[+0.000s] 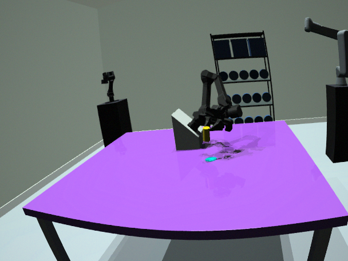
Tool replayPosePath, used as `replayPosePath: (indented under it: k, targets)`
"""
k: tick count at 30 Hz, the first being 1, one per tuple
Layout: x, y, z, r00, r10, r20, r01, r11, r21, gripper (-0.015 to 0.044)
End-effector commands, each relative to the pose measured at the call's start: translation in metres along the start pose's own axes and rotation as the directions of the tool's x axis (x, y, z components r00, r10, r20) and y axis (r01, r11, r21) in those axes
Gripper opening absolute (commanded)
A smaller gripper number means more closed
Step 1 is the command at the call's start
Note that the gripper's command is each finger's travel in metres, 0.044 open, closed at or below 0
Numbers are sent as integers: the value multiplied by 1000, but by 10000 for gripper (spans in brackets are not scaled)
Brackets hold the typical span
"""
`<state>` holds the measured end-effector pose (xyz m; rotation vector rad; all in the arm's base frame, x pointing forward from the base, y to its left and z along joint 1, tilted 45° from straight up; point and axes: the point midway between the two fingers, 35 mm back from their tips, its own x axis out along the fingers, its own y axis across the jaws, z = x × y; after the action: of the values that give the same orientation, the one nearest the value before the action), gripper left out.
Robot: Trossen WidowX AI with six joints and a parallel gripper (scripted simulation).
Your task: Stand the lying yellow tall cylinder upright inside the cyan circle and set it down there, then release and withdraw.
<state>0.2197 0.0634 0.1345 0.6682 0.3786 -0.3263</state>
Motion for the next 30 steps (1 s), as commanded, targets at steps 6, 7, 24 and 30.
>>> replayPosePath:
  k: [6,7,24,30]
  targets:
    - [-4,-1,2,998,27,50,-30,998,62,105]
    - [-4,-1,3,998,30,54,-34,997,68,105]
    - [-9,-1,5,993,64,103,-78,987,138,105]
    - [-9,-1,5,993,64,103,-78,987,138,105]
